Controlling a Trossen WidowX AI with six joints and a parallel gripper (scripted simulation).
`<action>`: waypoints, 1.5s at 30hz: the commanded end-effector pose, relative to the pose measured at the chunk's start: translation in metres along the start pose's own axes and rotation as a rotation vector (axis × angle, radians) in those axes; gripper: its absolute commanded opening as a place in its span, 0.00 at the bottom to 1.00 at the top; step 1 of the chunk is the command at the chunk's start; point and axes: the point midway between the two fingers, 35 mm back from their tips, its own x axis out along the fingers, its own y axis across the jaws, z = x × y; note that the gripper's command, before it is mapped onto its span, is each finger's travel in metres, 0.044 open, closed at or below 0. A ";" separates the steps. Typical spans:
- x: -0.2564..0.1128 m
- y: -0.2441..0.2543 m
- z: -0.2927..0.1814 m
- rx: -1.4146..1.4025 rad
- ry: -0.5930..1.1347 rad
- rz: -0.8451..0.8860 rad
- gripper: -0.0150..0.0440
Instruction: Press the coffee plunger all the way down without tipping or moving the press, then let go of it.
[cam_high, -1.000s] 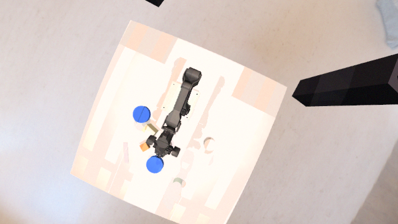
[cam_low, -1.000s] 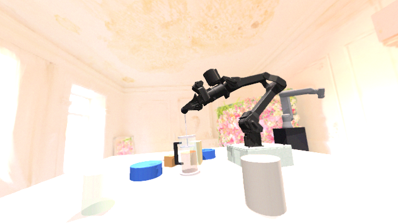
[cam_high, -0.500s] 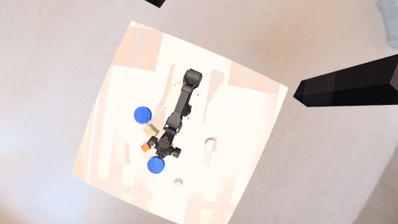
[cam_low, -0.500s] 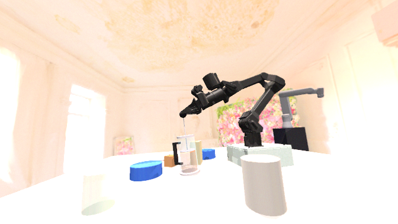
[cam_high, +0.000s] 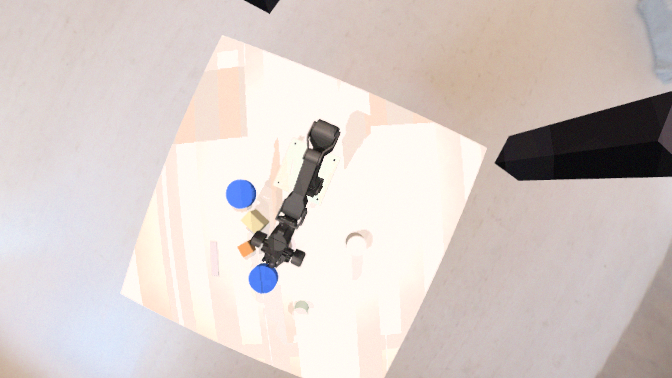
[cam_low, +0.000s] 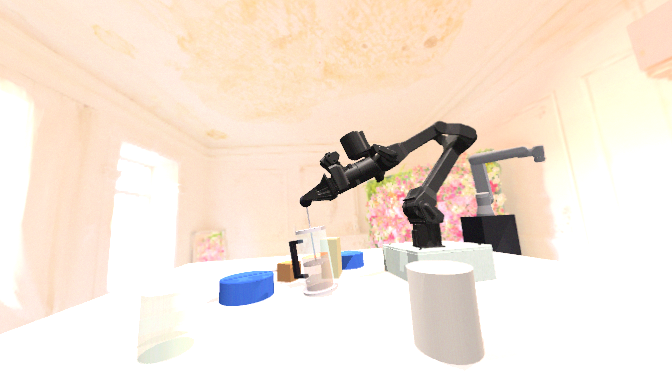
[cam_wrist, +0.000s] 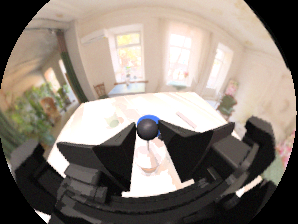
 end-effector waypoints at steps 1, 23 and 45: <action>0.009 0.000 -0.037 -0.007 0.096 0.003 0.47; 0.026 -0.001 -0.031 -0.007 0.095 0.003 0.47; 0.030 -0.001 -0.028 -0.007 0.095 0.003 0.47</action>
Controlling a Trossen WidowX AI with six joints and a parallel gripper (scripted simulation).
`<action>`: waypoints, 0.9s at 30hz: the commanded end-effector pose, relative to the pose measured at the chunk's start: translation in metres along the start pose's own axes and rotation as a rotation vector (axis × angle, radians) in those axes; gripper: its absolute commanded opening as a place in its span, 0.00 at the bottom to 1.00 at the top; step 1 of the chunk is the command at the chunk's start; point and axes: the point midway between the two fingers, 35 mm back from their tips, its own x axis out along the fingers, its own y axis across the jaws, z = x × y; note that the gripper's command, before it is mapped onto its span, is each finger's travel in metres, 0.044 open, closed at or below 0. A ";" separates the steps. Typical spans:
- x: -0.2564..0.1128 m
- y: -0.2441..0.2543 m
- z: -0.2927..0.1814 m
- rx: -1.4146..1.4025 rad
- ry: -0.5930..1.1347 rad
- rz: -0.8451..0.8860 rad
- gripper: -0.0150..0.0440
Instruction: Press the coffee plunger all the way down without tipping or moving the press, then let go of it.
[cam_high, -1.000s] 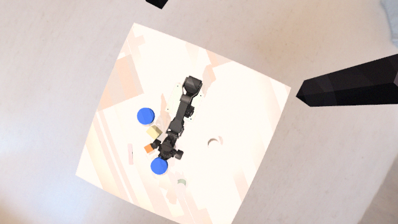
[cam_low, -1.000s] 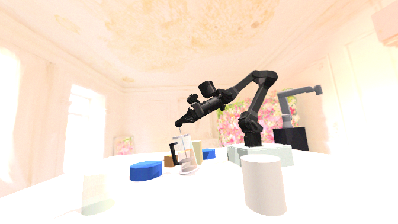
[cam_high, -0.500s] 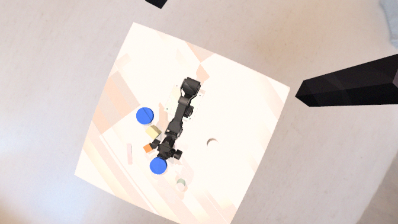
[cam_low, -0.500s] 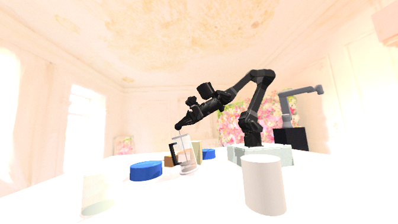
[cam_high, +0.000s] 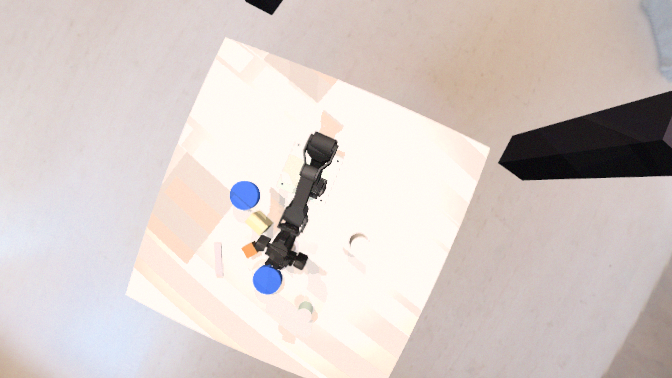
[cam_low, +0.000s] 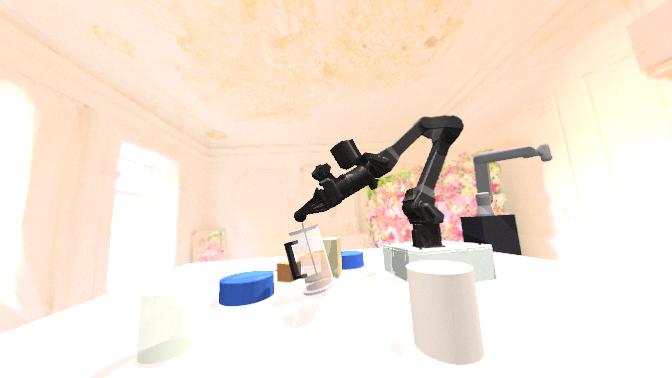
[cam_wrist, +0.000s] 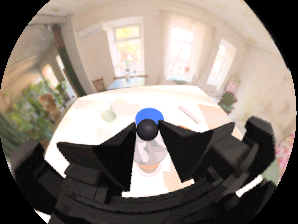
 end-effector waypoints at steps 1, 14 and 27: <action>0.003 0.000 -0.006 -0.007 0.025 0.001 0.47; 0.002 0.000 0.001 0.000 0.001 0.000 0.47; 0.002 0.000 0.001 0.000 0.001 0.000 0.83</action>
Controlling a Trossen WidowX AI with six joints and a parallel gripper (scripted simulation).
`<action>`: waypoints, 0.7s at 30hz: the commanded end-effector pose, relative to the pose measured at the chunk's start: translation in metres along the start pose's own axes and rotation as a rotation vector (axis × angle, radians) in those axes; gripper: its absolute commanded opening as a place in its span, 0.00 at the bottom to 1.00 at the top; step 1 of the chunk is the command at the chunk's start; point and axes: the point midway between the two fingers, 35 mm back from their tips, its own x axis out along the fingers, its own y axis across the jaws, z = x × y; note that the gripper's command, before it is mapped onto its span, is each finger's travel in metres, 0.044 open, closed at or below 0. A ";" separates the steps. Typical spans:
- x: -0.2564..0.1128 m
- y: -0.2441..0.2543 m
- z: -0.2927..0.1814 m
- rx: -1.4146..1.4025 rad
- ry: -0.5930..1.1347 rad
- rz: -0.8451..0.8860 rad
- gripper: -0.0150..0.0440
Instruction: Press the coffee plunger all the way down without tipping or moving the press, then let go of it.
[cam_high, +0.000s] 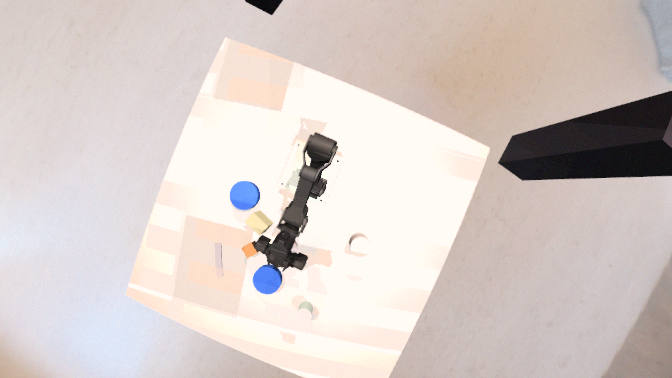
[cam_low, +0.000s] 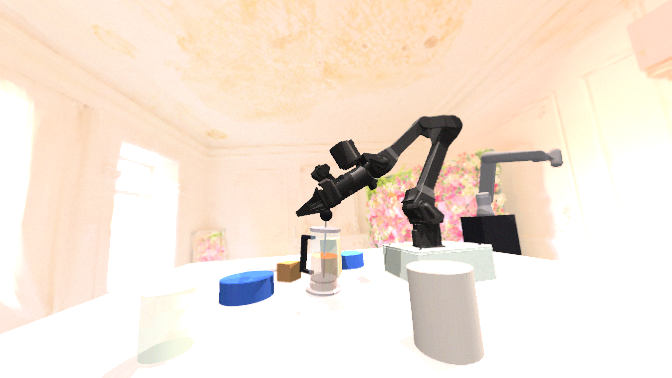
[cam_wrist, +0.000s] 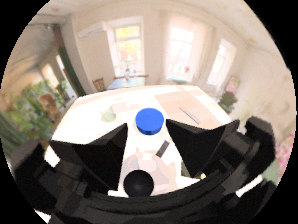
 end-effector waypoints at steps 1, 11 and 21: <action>0.000 0.000 -0.001 0.000 0.004 0.000 0.87; -0.010 0.001 0.008 -0.003 0.010 0.001 1.00; -0.081 0.002 0.041 -0.007 0.031 0.001 1.00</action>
